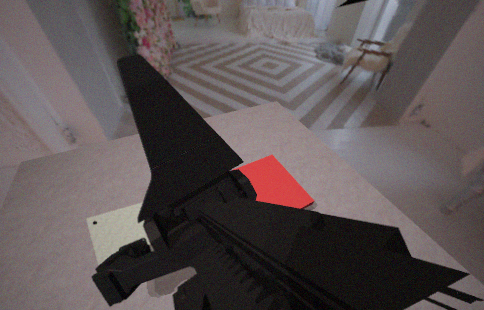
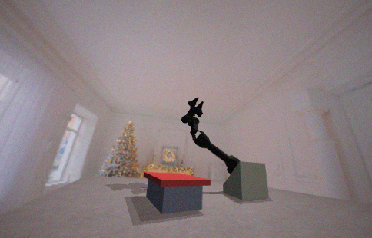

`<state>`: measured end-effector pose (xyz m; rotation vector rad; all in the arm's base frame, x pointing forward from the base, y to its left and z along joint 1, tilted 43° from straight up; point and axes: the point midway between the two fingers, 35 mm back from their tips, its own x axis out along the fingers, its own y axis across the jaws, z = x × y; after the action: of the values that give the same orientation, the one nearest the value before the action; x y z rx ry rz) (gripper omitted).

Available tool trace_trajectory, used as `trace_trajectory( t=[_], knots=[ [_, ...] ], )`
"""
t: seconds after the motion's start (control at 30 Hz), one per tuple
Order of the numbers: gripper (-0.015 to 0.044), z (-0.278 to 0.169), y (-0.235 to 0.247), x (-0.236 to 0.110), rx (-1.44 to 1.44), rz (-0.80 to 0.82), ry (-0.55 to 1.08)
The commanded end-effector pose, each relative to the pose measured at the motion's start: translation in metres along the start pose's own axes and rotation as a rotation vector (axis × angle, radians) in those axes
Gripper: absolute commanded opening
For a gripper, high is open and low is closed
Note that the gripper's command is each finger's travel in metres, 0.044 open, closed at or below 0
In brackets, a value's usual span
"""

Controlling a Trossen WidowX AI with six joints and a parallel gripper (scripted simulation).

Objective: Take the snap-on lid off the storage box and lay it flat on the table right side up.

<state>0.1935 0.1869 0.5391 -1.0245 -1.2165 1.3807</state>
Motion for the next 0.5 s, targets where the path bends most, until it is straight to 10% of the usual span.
trace_trajectory(
  t=[0.0, 0.17, 0.47],
  knots=[
    [0.0374, 0.001, -0.001, 0.0, -0.005, -0.002, 0.001],
    [0.0243, 0.037, -0.017, 0.012, -0.129, -0.05, -0.023],
    [0.0235, 0.115, -0.026, 0.036, -0.352, -0.142, -0.197]
  ],
)
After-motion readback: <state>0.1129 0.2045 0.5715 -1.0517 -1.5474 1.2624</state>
